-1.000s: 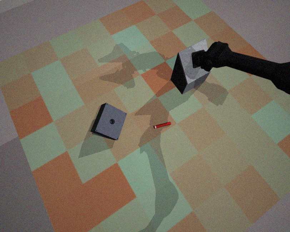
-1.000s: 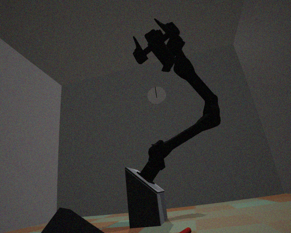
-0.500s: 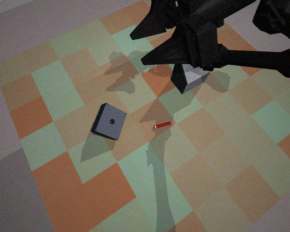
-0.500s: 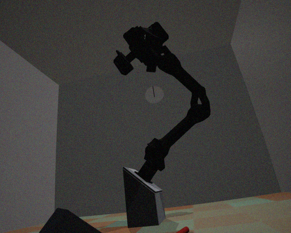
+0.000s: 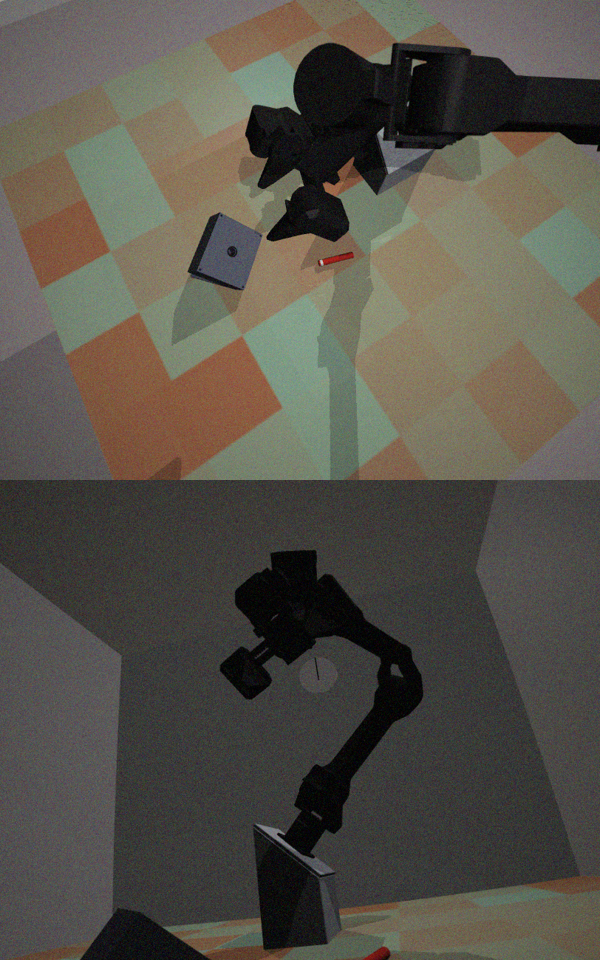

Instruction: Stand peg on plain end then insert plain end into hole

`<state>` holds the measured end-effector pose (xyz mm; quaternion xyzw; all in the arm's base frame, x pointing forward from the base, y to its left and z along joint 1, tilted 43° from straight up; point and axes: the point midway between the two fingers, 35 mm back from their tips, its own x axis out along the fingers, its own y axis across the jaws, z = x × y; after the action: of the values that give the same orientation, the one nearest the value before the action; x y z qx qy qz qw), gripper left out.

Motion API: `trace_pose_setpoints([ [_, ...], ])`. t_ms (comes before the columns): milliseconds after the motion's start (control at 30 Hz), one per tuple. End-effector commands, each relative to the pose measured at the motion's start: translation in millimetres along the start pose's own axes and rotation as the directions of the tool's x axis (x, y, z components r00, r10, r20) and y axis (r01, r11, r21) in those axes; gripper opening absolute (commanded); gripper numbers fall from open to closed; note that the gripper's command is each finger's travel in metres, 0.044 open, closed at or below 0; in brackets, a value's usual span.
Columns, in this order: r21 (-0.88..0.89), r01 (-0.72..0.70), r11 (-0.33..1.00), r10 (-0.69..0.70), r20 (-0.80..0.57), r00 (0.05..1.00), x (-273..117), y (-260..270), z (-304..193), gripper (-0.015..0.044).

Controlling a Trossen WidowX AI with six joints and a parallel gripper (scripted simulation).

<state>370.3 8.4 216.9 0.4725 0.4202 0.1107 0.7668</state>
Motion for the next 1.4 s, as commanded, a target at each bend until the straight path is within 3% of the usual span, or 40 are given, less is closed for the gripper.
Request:
trace_pose_setpoints([
  [0, -0.019, 0.038, 0.999, -0.04, -0.136, 0.99, 33, -10, -34, 0.044],
  [300, -0.095, 0.1, 0.99, -0.13, -0.402, 0.906, 84, -30, -114, 0.044],
  [633, -0.219, 0.149, 0.964, -0.257, -0.64, 0.724, 111, -59, -210, 0.044],
  [1367, -0.23, 0.152, 0.961, -0.268, -0.653, 0.708, 130, -68, -230, 0.044],
])
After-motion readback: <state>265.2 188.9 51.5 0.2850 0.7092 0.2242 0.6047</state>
